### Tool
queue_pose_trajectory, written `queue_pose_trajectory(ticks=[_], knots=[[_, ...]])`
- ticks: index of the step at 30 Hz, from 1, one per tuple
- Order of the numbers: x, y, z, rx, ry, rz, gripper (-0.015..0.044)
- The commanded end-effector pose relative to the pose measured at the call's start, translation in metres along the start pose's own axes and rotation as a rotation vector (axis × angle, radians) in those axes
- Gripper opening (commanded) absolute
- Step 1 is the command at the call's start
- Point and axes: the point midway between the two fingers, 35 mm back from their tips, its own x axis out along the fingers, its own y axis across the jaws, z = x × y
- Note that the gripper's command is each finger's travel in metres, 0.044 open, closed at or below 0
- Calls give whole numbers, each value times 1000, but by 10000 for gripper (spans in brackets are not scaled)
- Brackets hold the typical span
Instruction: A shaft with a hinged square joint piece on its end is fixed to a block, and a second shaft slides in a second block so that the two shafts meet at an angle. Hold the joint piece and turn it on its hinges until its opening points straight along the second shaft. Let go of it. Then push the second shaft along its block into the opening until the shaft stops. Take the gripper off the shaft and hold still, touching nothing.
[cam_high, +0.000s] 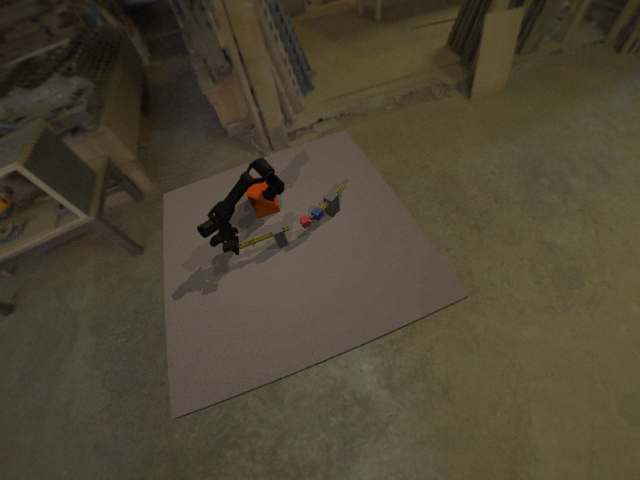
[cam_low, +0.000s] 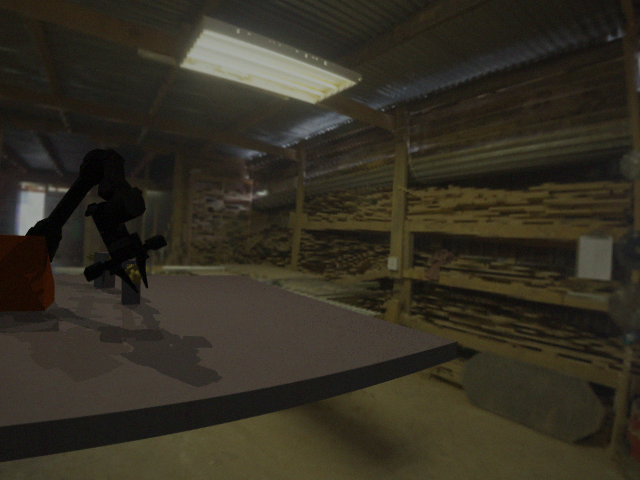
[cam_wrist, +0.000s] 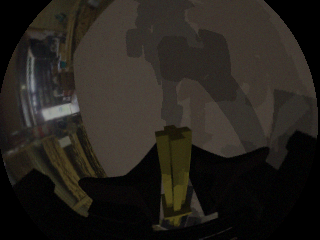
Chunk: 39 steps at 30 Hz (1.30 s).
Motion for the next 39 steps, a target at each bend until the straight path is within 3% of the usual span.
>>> queue_pose_trajectory(ticks=[1, 28, 39], knots=[[0, 0, 0, 5, 3, 34, 67], [0, -1, 8, 6, 1, 267, 67], [-1, 0, 7, 1, -3, 251, 67]])
